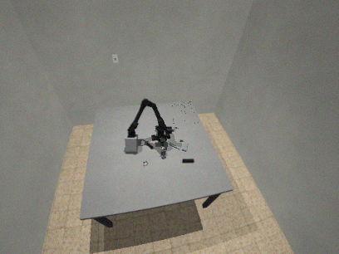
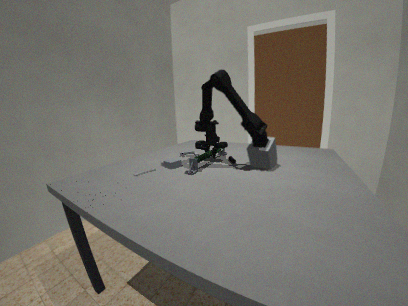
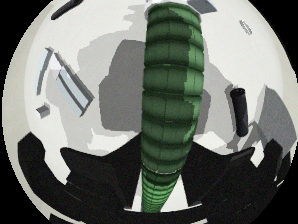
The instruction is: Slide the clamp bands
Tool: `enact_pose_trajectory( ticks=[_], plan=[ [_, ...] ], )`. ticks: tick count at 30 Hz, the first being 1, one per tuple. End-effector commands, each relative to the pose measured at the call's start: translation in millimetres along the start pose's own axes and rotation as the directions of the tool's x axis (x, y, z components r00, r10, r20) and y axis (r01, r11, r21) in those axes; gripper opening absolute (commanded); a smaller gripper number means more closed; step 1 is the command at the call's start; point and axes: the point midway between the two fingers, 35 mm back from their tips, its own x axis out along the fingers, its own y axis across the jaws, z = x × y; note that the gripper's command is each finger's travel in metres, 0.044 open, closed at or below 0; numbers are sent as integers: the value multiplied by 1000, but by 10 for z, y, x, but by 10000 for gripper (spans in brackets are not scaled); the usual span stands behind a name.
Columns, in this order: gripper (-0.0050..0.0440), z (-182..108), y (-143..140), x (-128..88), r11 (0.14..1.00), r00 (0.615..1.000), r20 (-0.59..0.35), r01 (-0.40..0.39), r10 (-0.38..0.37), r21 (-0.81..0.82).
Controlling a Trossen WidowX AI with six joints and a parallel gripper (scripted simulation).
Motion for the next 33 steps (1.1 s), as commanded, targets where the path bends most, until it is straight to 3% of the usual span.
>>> enact_pose_trajectory(
  ticks=[1,8,11,14,16,18,33],
  plan=[
    [130,-1,-5,8,1000,1000,-2,1,-1,3],
    [83,-1,-5,8,1000,1000,-2,1,-1,3],
    [11,-1,-5,8,1000,1000,-2,1,-1,3],
    [0,-1,-5,8,1000,1000,-2,1,-1,3],
    [48,-1,-5,8,1000,1000,-2,1,-1,3],
    [48,-1,-5,8,1000,1000,-2,1,-1,3],
    [408,-1,-5,8,1000,1000,-2,1,-1,3]
  ],
)
